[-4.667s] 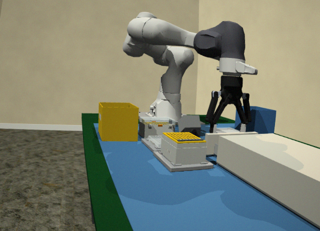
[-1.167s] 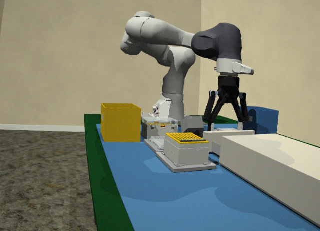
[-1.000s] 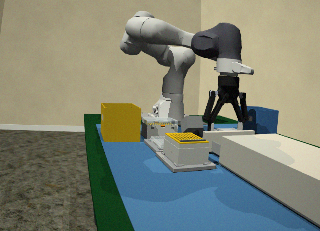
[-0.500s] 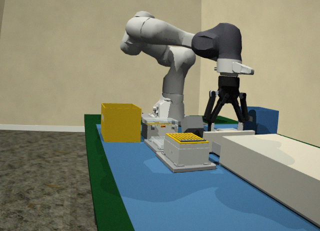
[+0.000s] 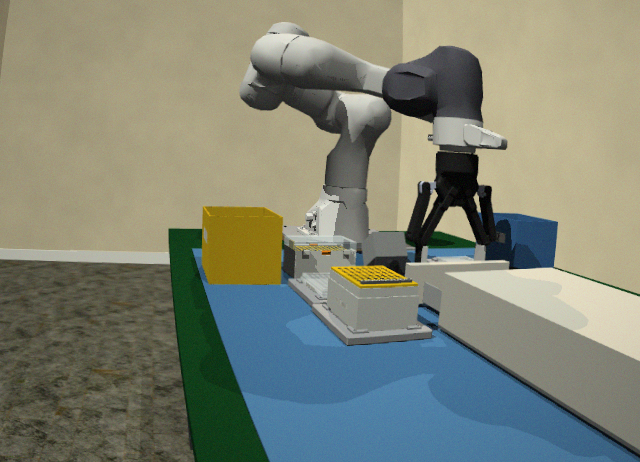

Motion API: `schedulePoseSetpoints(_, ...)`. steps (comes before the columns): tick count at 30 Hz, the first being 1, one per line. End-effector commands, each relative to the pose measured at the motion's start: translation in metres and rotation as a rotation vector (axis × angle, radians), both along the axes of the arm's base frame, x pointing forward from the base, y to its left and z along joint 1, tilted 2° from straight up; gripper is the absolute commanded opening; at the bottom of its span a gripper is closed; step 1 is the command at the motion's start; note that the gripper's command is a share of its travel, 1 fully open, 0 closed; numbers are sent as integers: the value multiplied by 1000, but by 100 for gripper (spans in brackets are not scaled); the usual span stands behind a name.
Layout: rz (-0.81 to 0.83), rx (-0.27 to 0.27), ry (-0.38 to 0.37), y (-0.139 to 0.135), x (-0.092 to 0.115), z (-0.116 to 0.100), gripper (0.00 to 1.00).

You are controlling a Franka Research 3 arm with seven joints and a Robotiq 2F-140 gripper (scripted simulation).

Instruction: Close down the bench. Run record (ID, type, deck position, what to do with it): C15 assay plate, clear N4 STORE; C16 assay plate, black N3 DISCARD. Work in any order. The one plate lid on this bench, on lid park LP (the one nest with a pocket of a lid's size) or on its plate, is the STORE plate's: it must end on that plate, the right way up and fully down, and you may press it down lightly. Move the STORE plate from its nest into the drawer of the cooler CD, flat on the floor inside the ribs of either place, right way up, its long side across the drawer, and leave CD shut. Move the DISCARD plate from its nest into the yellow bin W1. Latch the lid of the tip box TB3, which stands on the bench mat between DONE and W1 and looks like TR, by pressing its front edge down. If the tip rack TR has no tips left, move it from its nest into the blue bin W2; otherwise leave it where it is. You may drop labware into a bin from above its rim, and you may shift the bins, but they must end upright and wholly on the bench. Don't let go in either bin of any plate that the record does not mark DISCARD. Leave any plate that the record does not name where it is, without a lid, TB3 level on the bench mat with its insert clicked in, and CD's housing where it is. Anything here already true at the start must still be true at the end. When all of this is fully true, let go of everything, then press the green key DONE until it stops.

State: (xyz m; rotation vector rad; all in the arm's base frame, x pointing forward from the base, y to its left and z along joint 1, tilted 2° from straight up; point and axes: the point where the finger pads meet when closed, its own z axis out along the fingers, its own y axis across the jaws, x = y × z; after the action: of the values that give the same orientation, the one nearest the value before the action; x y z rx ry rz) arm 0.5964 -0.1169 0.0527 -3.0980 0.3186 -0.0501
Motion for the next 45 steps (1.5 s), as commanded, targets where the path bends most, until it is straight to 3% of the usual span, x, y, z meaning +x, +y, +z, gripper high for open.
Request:
schedulePoseSetpoints(1, -2, -2, 4, 1, -6, -2, 0)
schedulePoseSetpoints(17, -2, -2, 4, 5, -24, -2, 0)
schedulePoseSetpoints(45, -2, -2, 4, 5, -24, -2, 0)
